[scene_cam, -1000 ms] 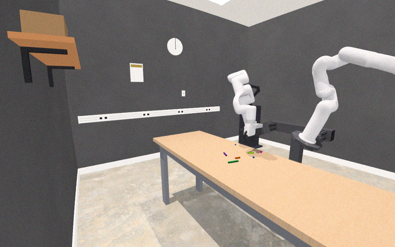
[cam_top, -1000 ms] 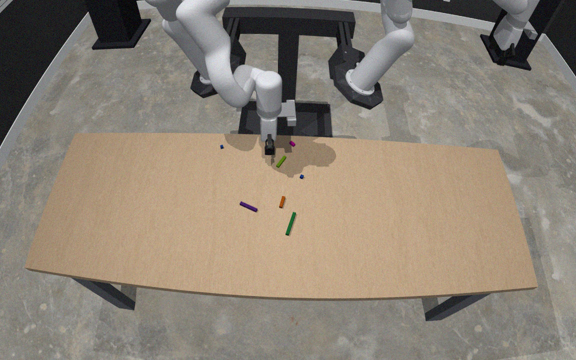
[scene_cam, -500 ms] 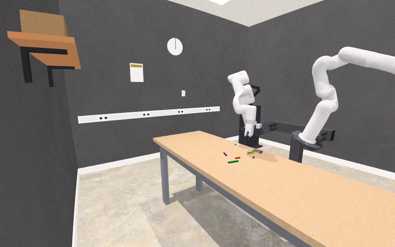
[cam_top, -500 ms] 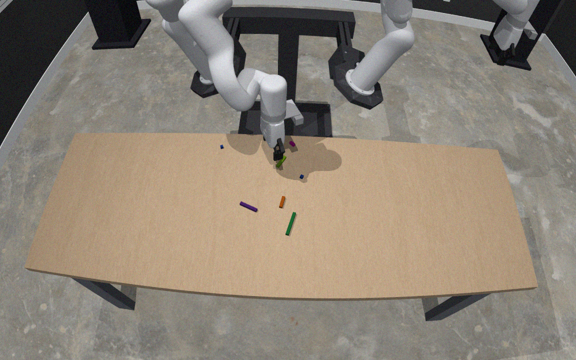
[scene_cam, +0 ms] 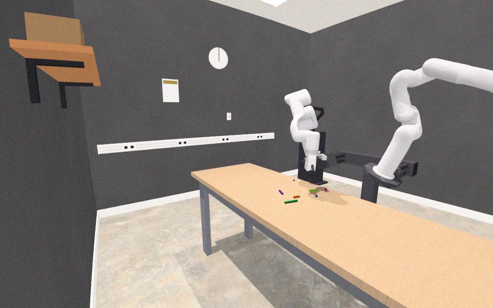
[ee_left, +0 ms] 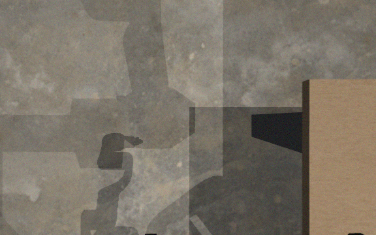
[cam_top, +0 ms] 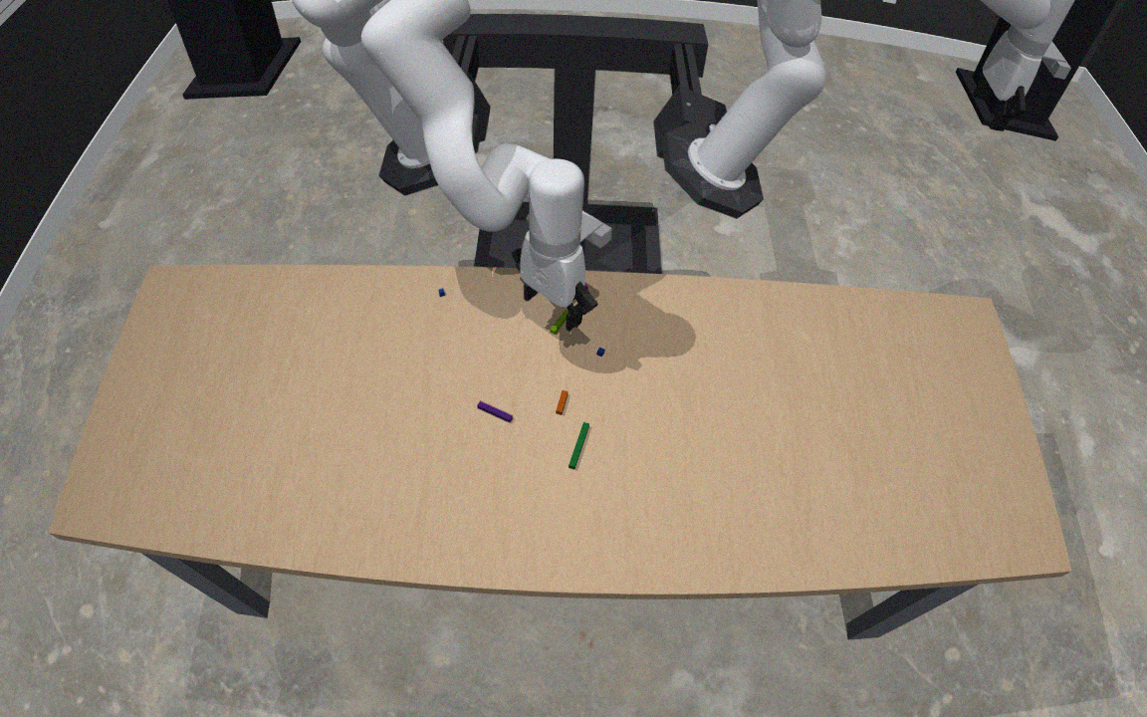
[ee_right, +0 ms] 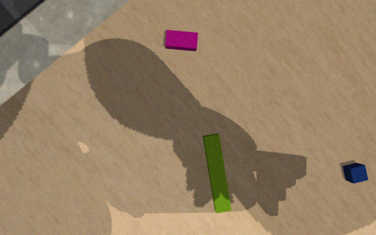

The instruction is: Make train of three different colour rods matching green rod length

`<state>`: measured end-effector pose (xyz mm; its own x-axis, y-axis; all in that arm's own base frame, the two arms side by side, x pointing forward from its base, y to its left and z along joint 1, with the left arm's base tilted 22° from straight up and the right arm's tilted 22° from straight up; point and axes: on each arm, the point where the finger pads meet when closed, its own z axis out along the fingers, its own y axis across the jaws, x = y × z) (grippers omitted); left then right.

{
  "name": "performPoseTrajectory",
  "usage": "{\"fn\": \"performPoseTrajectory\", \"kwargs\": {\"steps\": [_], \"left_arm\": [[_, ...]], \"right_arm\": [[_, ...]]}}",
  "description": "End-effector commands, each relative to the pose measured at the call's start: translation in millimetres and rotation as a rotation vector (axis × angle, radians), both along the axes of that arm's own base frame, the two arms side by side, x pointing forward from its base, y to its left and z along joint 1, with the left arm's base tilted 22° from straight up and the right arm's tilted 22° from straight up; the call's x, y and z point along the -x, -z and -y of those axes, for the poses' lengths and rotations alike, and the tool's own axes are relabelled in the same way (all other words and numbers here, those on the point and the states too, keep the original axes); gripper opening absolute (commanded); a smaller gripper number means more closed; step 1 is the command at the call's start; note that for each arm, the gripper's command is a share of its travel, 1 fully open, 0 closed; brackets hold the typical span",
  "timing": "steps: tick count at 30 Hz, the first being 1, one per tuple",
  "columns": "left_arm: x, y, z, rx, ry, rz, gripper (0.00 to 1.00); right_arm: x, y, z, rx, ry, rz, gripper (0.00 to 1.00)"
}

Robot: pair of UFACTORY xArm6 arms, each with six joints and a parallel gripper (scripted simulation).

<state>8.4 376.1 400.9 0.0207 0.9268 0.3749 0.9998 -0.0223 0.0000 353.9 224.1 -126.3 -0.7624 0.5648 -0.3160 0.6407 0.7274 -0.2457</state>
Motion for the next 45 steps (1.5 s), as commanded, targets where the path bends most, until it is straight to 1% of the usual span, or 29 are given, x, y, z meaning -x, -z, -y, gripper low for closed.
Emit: {"fn": "performPoseTrajectory", "kwargs": {"steps": [1,8,10,12,25,27,29,42,44,45], "left_arm": [[0.0,-2.2,-0.3,-0.005,0.000,0.000,1.00],[0.0,-2.2,-0.3,-0.005,0.000,0.000,1.00],[0.0,-2.2,-0.3,-0.005,0.000,0.000,1.00],[0.0,-2.2,-0.3,-0.005,0.000,0.000,1.00],[0.0,-2.2,-0.3,-0.005,0.000,0.000,1.00],[0.0,-2.2,-0.3,-0.005,0.000,0.000,1.00],[0.0,-2.2,-0.3,-0.005,0.000,0.000,1.00],[0.0,-2.2,-0.3,-0.005,0.000,0.000,1.00],[0.0,-2.2,-0.3,-0.005,0.000,0.000,1.00],[0.0,-2.2,-0.3,-0.005,0.000,0.000,1.00]], "right_arm": [[-11.5,-0.7,-7.3,0.017,-0.144,-0.081,1.00],[-25.0,-0.4,-15.0,0.039,-0.350,-0.166,1.00],[-25.0,-0.4,-15.0,0.039,-0.350,-0.166,1.00],[-31.9,-0.4,-19.1,0.050,-0.459,-0.212,1.00],[-54.0,-0.3,-32.5,0.087,-0.827,-0.369,1.00],[-54.0,-0.3,-32.5,0.087,-0.827,-0.369,1.00],[-60.1,-0.4,-36.4,0.097,-0.936,-0.416,1.00],[-79.8,-0.8,-49.4,0.129,-1.305,-0.575,1.00],[-79.8,-0.8,-49.4,0.129,-1.305,-0.575,1.00],[-83.2,-0.9,-51.7,0.134,-1.372,-0.605,1.00]]}}
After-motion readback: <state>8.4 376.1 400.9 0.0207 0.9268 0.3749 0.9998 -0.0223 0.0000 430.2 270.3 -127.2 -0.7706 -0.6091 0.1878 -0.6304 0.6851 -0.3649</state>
